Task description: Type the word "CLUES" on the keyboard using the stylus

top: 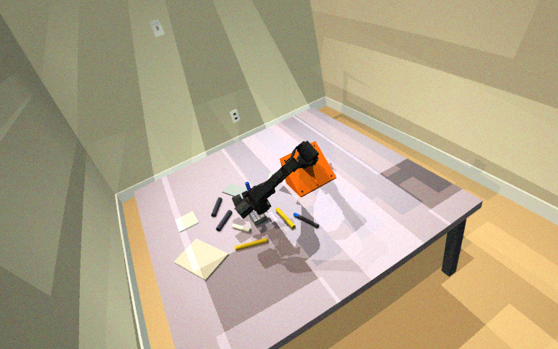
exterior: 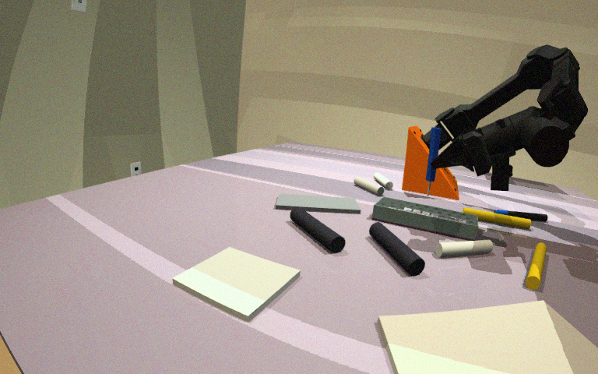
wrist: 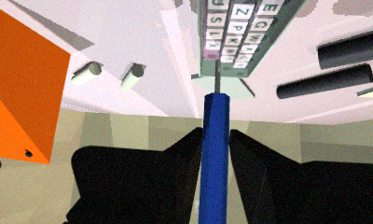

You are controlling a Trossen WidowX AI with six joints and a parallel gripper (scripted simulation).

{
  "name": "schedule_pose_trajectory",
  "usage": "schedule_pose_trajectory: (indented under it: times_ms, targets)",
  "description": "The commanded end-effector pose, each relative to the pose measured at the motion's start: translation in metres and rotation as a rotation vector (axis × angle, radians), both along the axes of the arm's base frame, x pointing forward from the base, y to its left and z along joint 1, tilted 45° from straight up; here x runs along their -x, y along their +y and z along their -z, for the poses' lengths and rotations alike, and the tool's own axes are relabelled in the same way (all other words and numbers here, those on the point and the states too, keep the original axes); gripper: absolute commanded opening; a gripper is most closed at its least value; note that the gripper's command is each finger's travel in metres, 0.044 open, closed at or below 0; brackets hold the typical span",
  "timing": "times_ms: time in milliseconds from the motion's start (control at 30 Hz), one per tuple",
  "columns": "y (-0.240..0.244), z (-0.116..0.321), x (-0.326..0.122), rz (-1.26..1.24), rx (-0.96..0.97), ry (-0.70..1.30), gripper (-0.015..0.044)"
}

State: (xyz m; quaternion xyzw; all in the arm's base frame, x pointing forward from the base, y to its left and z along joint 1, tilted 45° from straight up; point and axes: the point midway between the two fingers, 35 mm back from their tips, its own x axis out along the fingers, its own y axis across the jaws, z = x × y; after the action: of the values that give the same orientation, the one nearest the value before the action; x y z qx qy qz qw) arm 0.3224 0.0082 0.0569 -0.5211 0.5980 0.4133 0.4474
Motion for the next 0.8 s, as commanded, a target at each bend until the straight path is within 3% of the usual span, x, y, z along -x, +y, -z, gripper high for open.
schedule_pose_trajectory:
  times_ms: [0, 300, 400, 767]
  targets:
    - [0.0, 0.0, 0.003, -0.003, 0.004, -0.013, 0.0]
    - [0.012, 0.011, 0.002, -0.003, 0.004, -0.013, 0.0]
    - [0.013, 0.014, 0.003, -0.003, 0.003, -0.013, 0.0079]
    - [0.013, 0.014, 0.003, -0.003, 0.003, -0.013, 0.0081]
